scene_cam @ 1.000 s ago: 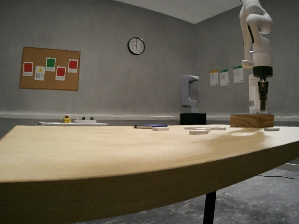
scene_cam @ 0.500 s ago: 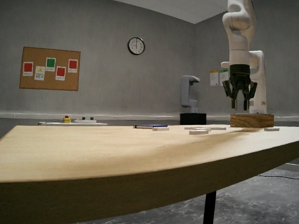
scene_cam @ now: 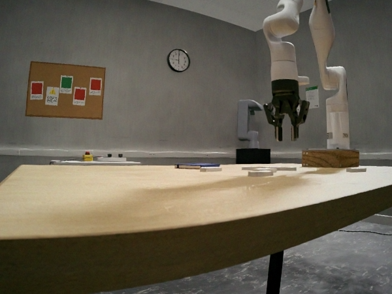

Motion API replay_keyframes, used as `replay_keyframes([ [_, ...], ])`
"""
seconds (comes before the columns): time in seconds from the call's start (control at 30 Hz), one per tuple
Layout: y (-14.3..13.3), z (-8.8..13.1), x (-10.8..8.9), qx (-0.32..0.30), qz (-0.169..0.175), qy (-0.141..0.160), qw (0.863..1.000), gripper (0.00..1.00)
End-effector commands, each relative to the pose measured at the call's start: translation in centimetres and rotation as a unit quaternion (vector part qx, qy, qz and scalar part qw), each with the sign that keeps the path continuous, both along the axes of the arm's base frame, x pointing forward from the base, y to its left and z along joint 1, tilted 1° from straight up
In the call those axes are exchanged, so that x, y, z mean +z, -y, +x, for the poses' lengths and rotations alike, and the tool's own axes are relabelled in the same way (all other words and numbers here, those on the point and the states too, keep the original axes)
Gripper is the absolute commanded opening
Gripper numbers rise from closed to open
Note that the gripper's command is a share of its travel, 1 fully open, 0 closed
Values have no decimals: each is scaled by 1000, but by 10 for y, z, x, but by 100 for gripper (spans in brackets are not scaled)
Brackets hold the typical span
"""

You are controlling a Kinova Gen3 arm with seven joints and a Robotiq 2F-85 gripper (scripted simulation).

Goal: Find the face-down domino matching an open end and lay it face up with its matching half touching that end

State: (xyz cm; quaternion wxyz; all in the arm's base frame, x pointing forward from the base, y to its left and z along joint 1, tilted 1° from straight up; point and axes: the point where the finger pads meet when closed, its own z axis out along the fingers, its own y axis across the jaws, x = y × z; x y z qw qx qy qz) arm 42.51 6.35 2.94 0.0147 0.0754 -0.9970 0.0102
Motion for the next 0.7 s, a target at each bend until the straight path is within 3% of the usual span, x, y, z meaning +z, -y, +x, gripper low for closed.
replay_keyframes([
  [0.0, 8, 10, 3, -67, -3, 4, 998, 49],
  [0.33, 25, 29, 9, -186, 3, 15, 982, 49],
  [0.67, 29, 32, 10, -208, 5, 18, 978, 49],
])
